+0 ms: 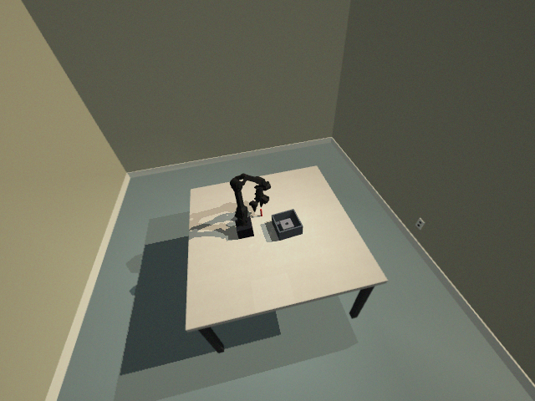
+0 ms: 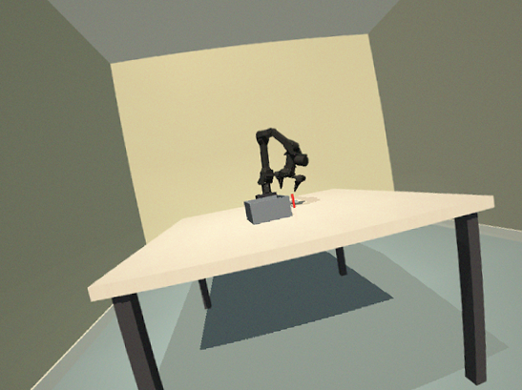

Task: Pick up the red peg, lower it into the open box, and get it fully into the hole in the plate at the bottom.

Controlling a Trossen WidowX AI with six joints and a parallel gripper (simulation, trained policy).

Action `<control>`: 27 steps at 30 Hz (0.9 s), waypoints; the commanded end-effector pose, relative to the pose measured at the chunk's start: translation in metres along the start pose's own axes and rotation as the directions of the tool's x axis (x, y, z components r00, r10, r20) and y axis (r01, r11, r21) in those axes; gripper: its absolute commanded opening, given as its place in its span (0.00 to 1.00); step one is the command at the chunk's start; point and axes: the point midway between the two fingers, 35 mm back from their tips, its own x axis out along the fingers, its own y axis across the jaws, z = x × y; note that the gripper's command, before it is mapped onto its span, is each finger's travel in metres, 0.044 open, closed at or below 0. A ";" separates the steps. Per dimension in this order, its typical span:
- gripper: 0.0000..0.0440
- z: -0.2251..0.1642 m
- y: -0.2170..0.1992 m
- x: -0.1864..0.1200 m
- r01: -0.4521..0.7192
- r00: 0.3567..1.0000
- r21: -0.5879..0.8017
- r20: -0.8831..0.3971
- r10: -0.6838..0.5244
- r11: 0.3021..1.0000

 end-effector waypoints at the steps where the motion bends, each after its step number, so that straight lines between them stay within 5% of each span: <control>1: 1.00 0.001 0.004 0.017 -0.002 1.000 -0.005 0.017 0.002 1.000; 15: 0.96 0.009 0.032 0.070 -0.086 0.994 -0.032 0.065 0.088 0.996; 27: 0.27 0.008 0.034 0.095 -0.041 0.998 -0.029 0.048 0.042 0.999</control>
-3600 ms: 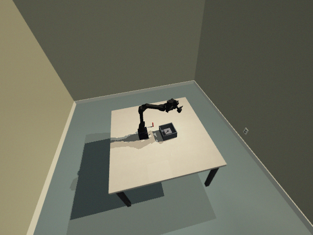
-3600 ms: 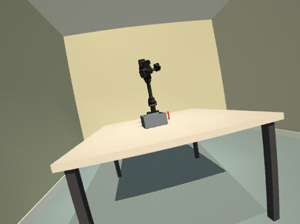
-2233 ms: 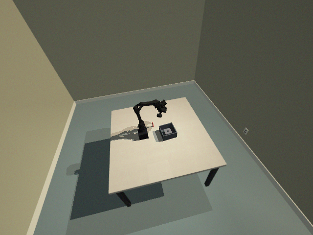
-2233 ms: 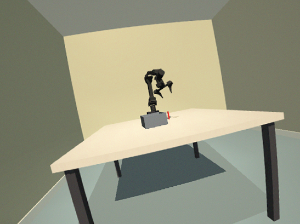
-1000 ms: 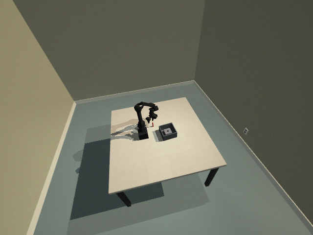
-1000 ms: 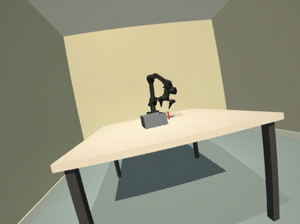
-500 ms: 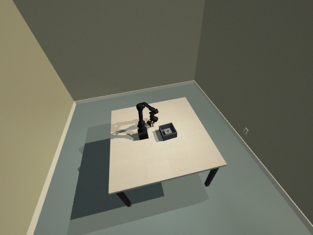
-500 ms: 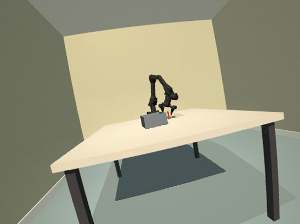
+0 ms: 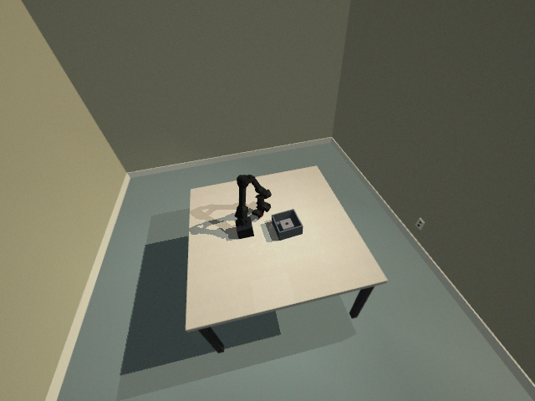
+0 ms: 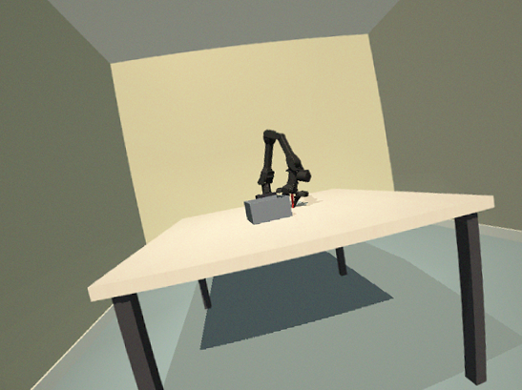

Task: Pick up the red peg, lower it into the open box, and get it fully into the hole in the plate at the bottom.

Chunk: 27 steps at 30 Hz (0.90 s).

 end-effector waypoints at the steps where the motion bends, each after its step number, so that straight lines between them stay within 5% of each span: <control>1: 0.22 -0.001 -0.002 0.006 0.030 1.000 0.001 -0.009 -0.030 1.000; 6: 0.00 -0.002 -0.005 0.009 0.077 0.997 0.003 -0.018 -0.077 0.997; 27: 0.00 0.035 0.012 -0.066 0.047 0.994 0.035 0.101 -0.051 0.998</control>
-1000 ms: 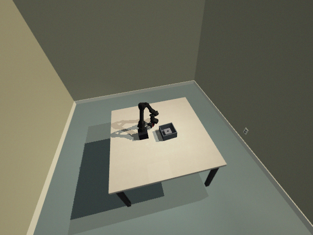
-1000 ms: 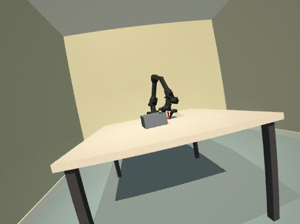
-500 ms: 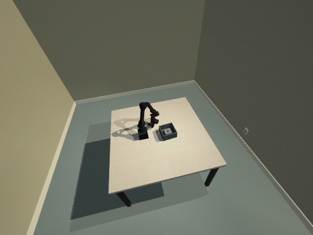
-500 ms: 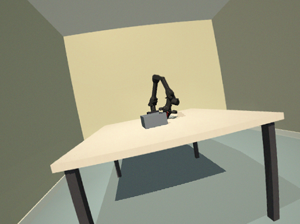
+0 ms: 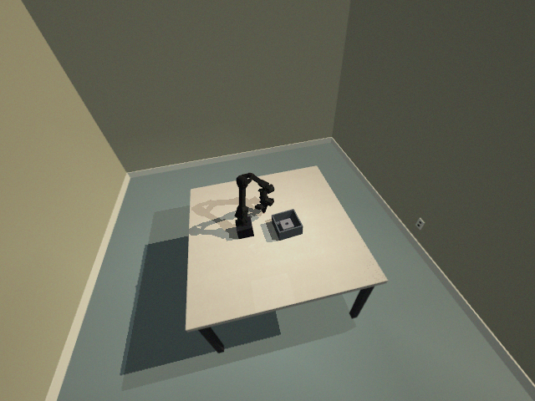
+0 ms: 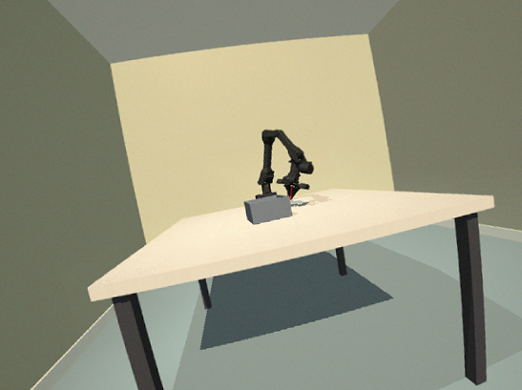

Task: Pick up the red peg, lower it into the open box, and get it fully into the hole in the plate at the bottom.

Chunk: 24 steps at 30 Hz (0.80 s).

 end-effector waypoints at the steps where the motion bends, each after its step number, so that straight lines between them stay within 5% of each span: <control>1: 0.00 0.011 0.002 -0.018 -0.012 1.000 0.011 0.025 0.012 1.000; 24: 0.00 0.105 -0.006 -0.069 -0.064 0.994 0.247 0.101 0.040 0.967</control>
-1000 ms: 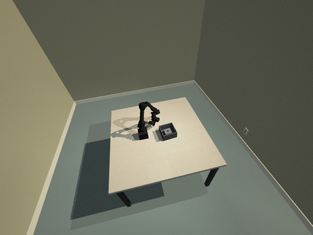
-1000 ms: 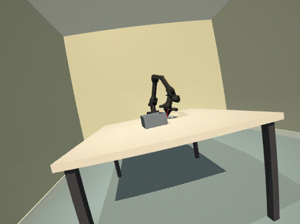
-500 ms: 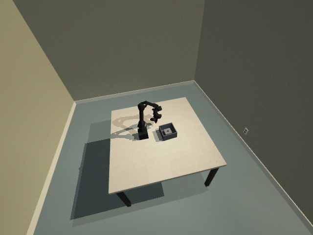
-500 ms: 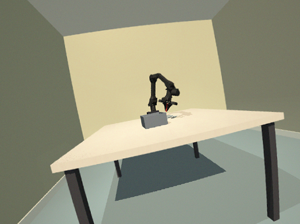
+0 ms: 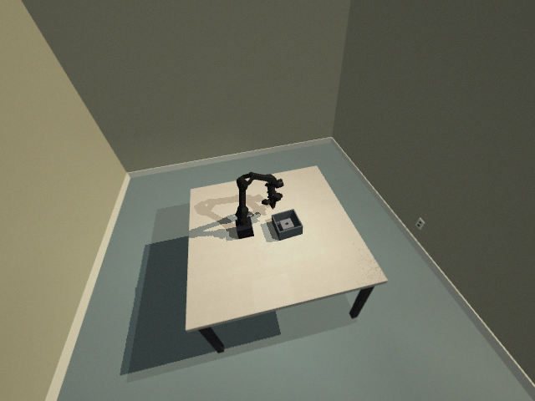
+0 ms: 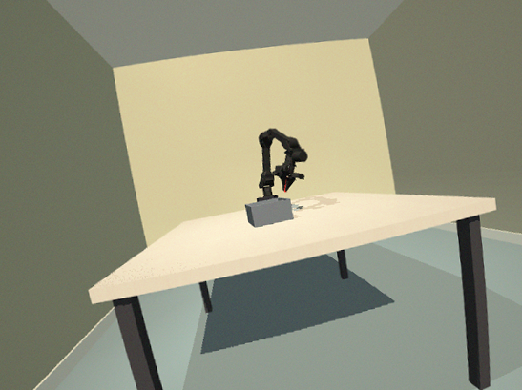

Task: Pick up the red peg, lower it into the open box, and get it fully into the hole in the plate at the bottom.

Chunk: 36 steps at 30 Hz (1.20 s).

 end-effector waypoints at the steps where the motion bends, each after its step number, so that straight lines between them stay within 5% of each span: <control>1: 0.00 0.022 0.002 -0.003 -0.010 1.000 0.040 0.013 0.009 0.999; 16: 0.00 0.098 -0.001 0.022 -0.032 0.999 0.121 0.002 0.032 0.992; 31: 0.00 0.138 0.002 0.072 -0.097 0.992 0.050 -0.070 0.101 0.994; 36: 0.21 0.133 0.002 0.090 -0.102 0.987 0.010 -0.120 0.103 0.995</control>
